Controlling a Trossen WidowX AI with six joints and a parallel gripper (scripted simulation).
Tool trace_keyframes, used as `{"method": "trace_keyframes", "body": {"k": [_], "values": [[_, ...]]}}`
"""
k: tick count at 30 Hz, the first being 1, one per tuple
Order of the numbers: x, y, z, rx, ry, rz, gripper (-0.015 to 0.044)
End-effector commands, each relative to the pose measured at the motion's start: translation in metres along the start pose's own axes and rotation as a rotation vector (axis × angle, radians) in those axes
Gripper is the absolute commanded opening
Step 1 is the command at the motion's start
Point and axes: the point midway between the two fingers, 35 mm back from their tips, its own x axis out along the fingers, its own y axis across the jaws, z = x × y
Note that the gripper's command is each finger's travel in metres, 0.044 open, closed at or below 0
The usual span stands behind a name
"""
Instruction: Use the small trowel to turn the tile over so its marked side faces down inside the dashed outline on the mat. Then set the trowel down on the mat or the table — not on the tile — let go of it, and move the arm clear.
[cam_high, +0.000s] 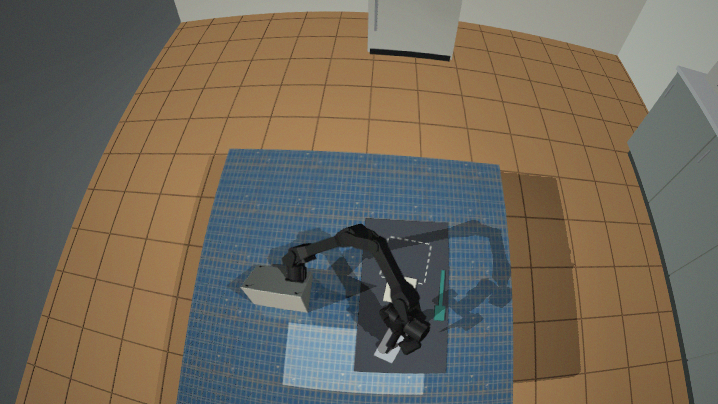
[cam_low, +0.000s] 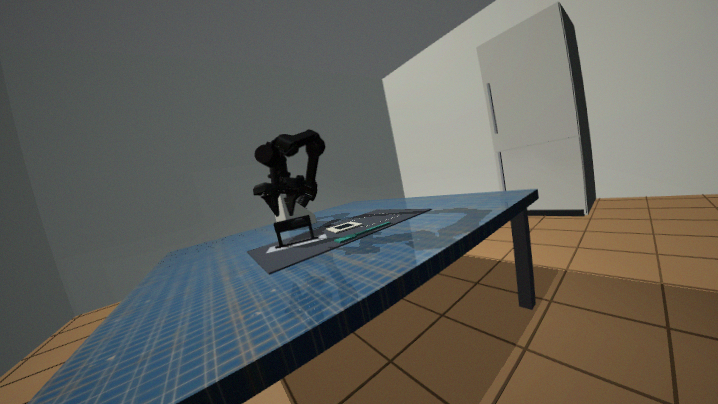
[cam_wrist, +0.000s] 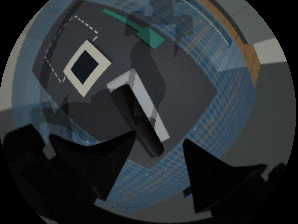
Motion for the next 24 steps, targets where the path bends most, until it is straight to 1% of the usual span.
{"method": "trace_keyframes", "body": {"k": [1, 12, 24], "values": [[0.0008, -0.0015, 0.0003, 0.110, -0.010, -0.037, 0.0300], [0.0045, -0.0043, 0.0001, 0.346, -0.053, -0.101, 0.0300], [0.0082, -0.0053, -0.0001, 0.678, -0.143, -0.169, 0.0300]]}}
